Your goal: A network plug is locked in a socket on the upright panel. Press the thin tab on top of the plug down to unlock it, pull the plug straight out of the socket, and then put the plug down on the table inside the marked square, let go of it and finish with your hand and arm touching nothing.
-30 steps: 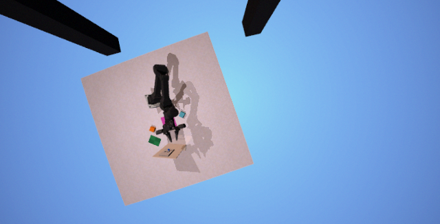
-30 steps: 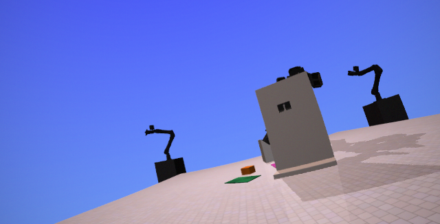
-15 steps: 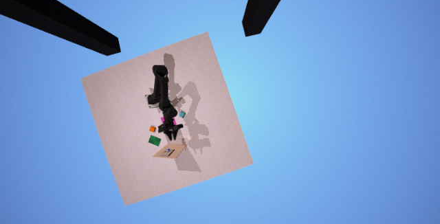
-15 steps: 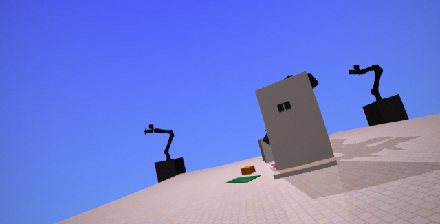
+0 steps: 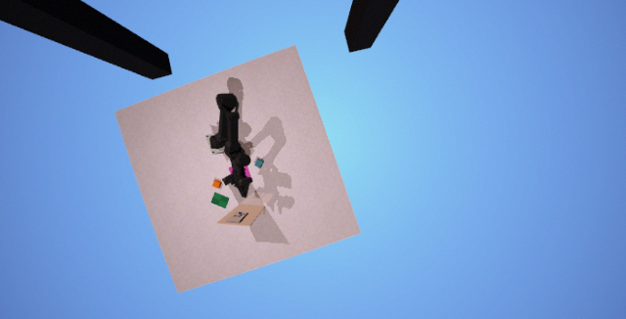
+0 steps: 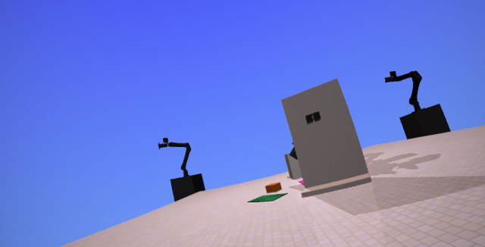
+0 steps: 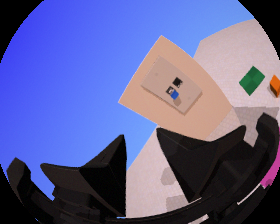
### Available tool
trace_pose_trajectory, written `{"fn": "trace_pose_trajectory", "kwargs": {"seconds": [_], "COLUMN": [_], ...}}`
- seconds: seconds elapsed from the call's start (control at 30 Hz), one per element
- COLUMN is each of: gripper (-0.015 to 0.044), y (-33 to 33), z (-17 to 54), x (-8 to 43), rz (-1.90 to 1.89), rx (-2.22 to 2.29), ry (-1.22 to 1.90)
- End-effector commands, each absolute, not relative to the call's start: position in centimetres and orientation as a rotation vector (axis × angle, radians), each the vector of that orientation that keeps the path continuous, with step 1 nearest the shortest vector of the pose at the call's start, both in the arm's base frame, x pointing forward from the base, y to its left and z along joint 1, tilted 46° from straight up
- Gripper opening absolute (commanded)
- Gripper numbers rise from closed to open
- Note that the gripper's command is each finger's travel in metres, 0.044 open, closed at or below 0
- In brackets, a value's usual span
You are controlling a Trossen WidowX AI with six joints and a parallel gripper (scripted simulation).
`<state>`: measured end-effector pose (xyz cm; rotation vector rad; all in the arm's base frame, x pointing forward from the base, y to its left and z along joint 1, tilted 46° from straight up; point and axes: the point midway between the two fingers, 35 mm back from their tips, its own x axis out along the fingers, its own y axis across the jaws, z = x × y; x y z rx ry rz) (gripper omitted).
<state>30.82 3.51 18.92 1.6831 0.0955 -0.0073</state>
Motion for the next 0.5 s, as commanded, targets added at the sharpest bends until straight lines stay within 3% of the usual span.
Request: {"fn": "trace_pose_trajectory", "kwargs": {"seconds": [0.0, 0.47], "gripper": [0.0156, 0.0156], "y": [3.7, 4.2], "z": [17.5, 14.3], "x": [30.3, 28.6], "rz": [-0.03, -0.087], "rx": [1.839, 2.315], "ry": [0.109, 0.131]}}
